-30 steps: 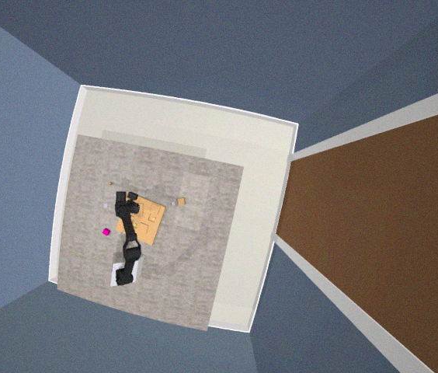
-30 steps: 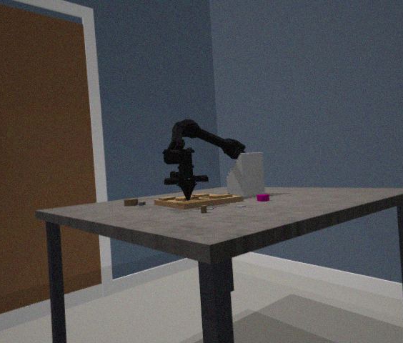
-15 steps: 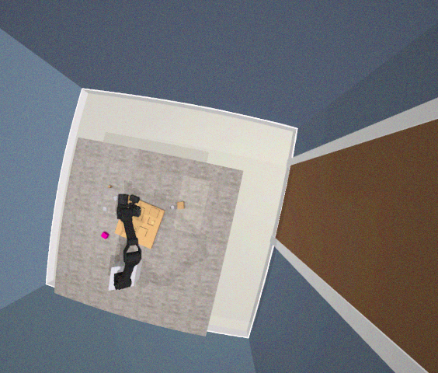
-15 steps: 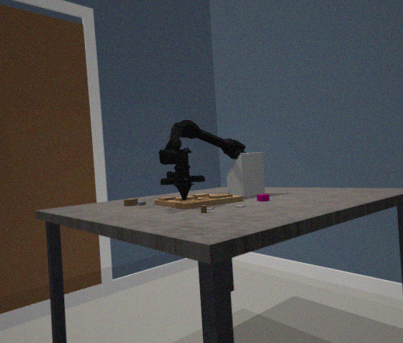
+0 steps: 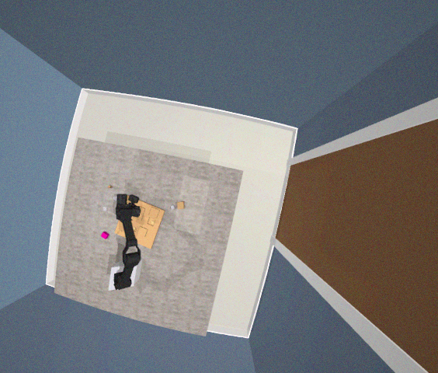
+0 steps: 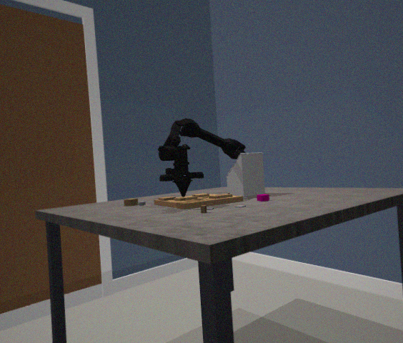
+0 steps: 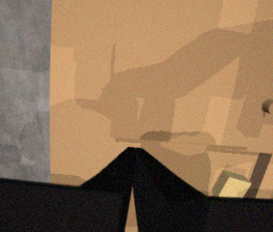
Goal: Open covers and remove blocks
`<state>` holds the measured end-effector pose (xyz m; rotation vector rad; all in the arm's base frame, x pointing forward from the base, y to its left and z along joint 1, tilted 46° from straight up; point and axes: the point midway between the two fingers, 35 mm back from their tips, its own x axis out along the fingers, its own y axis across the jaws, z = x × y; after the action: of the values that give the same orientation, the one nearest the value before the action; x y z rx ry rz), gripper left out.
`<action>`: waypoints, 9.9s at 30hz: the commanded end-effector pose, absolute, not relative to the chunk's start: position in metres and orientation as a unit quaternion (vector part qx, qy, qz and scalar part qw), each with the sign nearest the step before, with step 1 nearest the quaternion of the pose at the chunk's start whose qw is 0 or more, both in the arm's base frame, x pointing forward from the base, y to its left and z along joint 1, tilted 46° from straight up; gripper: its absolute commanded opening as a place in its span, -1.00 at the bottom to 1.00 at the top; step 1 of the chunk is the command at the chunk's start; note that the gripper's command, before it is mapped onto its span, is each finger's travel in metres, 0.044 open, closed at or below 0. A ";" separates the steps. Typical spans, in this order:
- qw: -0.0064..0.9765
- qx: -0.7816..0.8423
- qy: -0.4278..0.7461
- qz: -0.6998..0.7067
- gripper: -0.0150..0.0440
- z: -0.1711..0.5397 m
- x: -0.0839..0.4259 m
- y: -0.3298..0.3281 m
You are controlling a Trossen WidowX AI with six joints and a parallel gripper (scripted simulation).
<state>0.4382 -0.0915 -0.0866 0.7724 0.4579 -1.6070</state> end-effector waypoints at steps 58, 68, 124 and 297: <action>0.546 -0.420 0.719 -0.094 -0.49 -0.080 0.255 -0.026; 0.519 -0.453 0.724 -0.050 -0.49 -0.083 0.241 -0.030; 0.518 -0.453 0.724 -0.052 -0.49 -0.121 0.230 -0.078; 0.518 -0.454 0.723 -0.047 -0.22 -0.103 0.238 -0.057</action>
<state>0.2369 -0.0603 -0.1051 -1.0977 1.7368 -0.1126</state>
